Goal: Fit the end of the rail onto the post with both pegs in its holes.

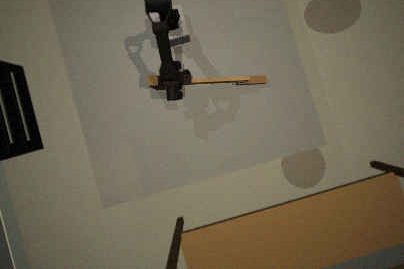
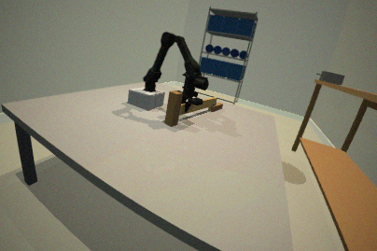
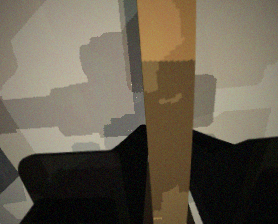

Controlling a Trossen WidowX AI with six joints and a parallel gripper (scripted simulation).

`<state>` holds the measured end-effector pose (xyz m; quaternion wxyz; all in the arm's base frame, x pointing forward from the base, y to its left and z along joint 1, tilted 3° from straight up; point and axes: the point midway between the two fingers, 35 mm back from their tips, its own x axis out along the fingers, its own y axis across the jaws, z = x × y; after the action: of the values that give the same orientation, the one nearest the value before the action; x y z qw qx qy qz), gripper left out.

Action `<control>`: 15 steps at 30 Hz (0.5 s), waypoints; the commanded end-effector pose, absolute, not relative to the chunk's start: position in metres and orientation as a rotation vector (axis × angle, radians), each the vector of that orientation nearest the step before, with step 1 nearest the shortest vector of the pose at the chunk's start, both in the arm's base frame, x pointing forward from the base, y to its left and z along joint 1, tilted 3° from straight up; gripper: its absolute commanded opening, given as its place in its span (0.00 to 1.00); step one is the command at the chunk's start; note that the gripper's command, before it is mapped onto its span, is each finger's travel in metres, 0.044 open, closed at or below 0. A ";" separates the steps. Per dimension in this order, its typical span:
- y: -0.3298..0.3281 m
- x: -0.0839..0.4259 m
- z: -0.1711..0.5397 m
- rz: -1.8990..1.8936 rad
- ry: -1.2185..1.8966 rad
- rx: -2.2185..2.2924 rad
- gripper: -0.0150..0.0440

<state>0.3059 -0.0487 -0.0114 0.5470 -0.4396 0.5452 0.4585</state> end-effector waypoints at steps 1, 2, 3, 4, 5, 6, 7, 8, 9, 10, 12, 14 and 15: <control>-0.051 0.306 -0.012 1.085 1.293 -1.046 0.25; -0.051 0.306 -0.012 1.085 1.293 -1.046 0.25; -0.052 0.306 -0.012 1.085 1.293 -1.046 0.25; -0.052 0.305 -0.012 1.085 1.293 -1.046 0.25; -0.052 0.305 -0.012 1.085 1.293 -1.046 0.25; -0.052 0.305 -0.012 1.085 1.293 -1.046 0.25; -0.053 0.305 -0.012 1.085 1.293 -1.046 0.25; -0.053 0.305 -0.012 1.085 1.293 -1.046 0.25; -0.053 0.305 -0.012 1.085 1.293 -1.046 0.25; -0.054 0.305 -0.012 1.085 1.293 -1.046 0.25; -0.054 0.305 -0.012 1.085 1.293 -1.046 0.25; -0.055 0.305 -0.012 1.085 1.293 -1.046 0.25; -0.055 0.305 -0.012 1.085 1.294 -1.046 0.25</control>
<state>0.3051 -0.0531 -0.0118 0.5469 -0.4400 0.5450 0.4586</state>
